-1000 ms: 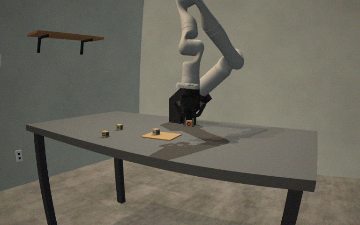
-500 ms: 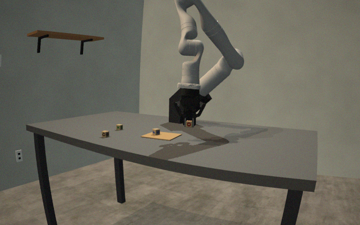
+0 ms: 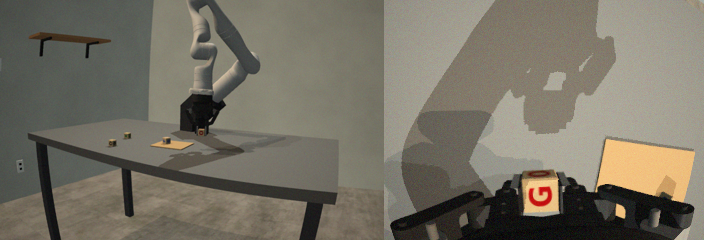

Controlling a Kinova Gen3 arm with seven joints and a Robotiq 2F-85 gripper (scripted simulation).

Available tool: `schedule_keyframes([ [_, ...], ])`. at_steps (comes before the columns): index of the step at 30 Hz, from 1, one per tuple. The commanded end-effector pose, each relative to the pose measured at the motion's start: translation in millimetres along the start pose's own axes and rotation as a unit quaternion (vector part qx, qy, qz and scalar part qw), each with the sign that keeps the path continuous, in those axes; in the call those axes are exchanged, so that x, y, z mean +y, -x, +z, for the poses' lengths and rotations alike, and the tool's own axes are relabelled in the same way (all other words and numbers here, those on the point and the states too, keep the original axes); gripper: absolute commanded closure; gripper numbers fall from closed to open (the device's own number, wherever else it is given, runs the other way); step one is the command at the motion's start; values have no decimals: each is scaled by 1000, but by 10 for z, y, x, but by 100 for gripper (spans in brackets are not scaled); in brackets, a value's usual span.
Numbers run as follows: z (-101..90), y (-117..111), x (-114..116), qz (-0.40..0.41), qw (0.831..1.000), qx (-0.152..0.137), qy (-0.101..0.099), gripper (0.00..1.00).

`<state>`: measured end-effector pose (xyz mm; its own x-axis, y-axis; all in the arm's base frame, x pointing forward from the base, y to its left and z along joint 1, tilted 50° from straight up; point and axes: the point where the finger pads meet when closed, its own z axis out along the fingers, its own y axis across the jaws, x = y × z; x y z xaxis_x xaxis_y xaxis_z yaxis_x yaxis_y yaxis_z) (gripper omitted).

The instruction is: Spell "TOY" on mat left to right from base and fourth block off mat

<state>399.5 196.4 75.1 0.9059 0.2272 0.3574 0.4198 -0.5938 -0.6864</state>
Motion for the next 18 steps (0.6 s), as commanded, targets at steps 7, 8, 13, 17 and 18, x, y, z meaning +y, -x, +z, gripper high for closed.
schedule_keyframes([
  [7,-6,3,18,0,1000,16,2,79],
  [8,-6,2,19,0,1000,19,2,79],
  [13,-13,2,19,0,999,40,2,79],
  [17,-31,7,1,0,998,62,-1,79],
  [18,-24,9,-1,0,998,66,-2,79],
])
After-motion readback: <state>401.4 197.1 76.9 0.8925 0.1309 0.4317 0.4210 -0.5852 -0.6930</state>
